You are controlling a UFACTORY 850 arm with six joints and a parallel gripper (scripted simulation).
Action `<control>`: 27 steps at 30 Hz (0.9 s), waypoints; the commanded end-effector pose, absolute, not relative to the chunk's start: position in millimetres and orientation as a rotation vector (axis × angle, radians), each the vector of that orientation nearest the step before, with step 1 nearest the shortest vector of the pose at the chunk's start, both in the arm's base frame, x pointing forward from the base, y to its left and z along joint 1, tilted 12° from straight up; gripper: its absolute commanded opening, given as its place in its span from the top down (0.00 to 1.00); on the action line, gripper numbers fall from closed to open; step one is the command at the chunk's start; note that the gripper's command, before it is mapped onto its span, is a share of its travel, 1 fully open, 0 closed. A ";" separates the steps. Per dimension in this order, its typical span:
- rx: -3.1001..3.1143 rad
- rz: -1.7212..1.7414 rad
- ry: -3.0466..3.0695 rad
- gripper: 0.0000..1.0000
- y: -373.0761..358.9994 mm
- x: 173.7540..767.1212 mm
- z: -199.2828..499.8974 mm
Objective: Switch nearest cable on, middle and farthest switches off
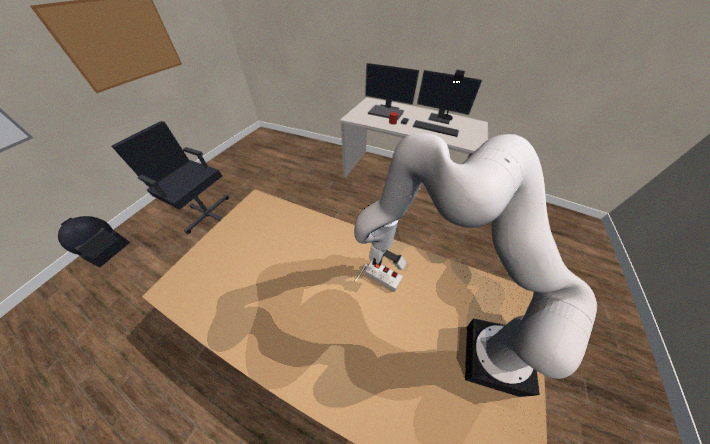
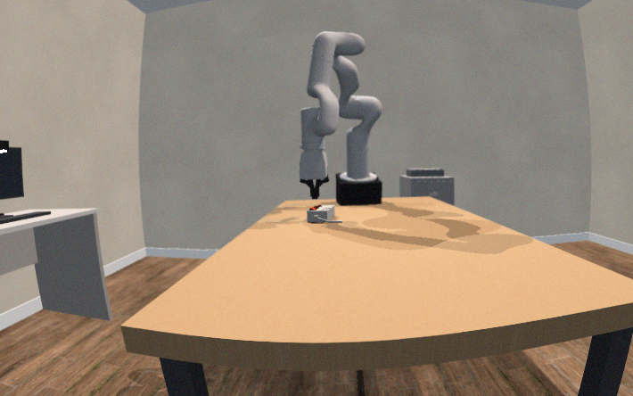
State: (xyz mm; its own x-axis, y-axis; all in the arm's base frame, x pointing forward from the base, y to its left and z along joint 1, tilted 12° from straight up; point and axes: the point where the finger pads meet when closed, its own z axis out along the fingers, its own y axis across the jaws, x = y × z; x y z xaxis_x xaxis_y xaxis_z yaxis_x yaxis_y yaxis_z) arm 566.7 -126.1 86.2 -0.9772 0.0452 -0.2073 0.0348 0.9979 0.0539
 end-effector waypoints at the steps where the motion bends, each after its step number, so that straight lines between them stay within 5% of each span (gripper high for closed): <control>1: 0.059 0.073 2.929 1.00 -126.4 567.5 87.2; 10: 0.059 0.073 2.929 1.00 -126.4 567.5 87.2; 11: 0.059 0.073 2.929 0.00 -126.4 567.5 87.2; 27: 0.059 0.073 2.929 0.00 -128.3 558.7 128.0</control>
